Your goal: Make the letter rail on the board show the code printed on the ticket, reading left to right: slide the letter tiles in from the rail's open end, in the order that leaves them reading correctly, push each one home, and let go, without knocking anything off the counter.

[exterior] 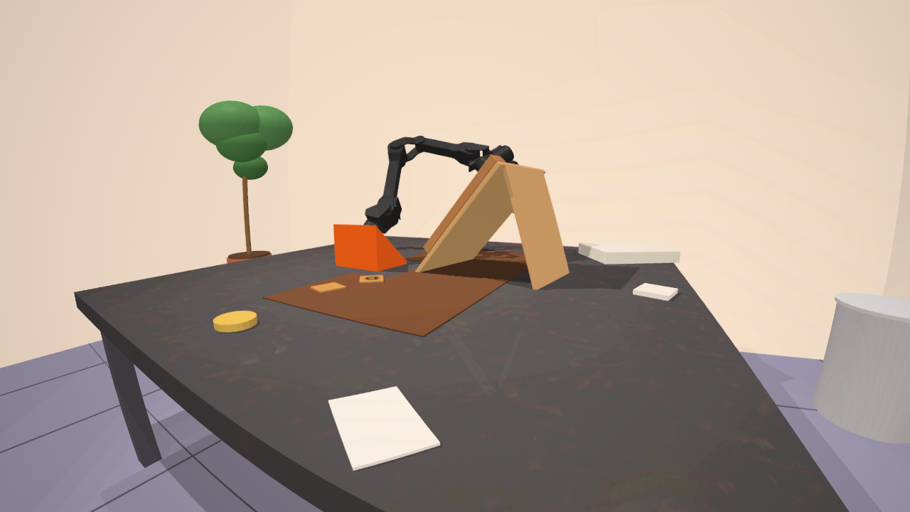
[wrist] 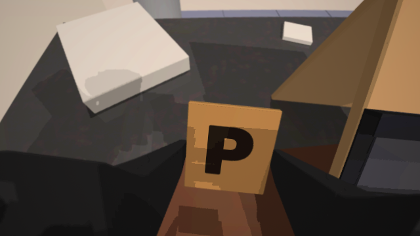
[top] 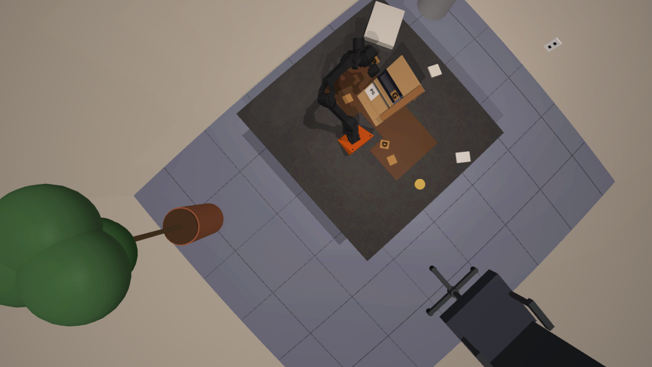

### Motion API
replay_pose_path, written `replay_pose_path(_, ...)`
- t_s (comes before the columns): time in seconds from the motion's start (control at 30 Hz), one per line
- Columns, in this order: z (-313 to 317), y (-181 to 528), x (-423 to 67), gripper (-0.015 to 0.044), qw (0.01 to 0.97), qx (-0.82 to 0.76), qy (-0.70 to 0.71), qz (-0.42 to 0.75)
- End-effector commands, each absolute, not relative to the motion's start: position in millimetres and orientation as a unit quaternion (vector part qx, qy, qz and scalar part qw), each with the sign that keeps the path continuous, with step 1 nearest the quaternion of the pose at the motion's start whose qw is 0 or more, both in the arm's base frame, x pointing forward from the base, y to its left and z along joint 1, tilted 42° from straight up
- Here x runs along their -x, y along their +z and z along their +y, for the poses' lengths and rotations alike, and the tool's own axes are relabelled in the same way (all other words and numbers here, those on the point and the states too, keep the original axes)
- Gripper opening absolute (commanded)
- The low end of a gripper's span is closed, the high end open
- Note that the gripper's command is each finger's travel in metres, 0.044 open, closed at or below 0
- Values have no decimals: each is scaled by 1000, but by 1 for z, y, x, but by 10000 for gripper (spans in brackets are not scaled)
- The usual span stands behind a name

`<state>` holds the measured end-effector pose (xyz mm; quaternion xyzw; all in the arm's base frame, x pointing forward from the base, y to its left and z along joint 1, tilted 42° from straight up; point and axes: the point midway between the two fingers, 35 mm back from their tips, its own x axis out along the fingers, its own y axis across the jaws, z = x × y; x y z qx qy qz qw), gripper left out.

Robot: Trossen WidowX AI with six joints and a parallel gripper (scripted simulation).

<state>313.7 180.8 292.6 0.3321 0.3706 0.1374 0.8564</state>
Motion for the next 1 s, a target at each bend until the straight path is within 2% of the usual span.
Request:
replay_pose_path(0.0, 180, 291, -313, 0, 857, -331, 140, 371)
replay_pose_path(0.97, 169, 280, -313, 0, 857, -330, 139, 371)
